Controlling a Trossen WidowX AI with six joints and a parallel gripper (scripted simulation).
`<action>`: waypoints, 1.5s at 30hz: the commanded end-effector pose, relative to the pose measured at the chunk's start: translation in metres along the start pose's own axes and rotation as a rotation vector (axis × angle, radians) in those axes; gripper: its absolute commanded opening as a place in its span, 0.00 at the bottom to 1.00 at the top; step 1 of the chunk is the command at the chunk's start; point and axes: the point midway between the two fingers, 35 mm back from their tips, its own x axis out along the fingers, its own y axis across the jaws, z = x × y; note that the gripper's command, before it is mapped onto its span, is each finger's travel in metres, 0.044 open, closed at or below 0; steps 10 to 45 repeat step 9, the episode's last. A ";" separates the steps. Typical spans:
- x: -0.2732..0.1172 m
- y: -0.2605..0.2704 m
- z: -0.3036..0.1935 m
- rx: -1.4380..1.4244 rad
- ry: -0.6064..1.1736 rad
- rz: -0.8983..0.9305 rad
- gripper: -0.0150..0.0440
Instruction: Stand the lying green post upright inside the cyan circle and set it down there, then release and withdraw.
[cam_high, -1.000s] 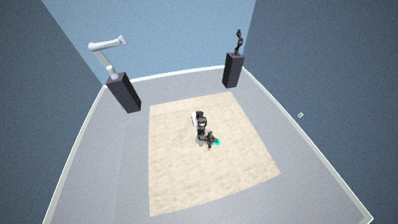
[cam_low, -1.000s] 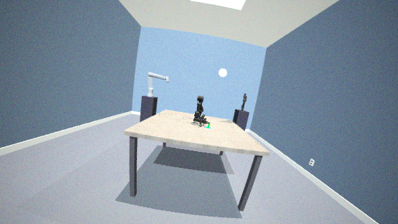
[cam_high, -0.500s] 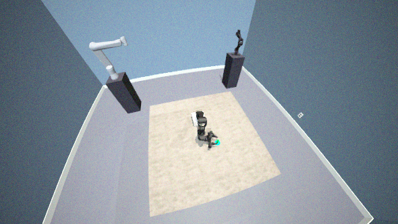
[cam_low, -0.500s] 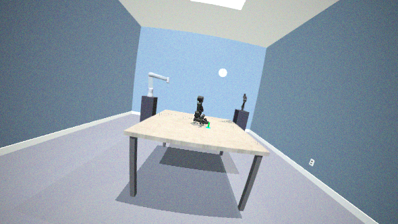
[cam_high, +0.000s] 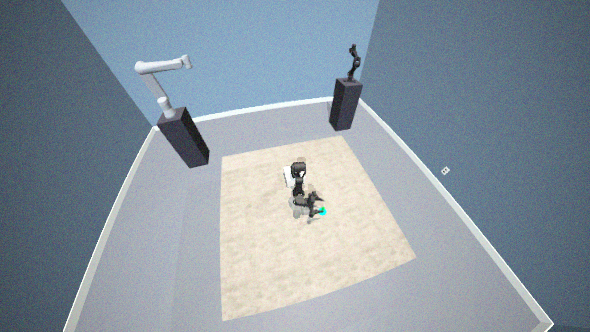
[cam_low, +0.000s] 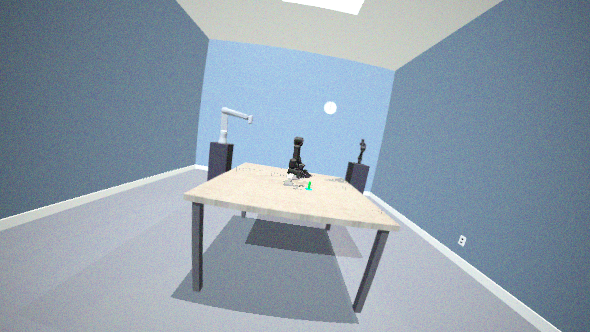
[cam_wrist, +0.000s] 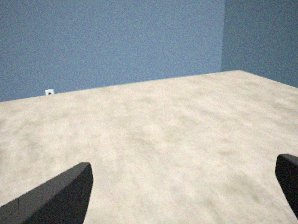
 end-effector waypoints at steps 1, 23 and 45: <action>-0.003 0.001 0.019 0.014 -0.004 0.000 0.93; -0.001 -0.004 0.033 0.038 0.008 -0.016 0.93; -0.001 -0.004 0.033 0.038 0.008 -0.016 0.93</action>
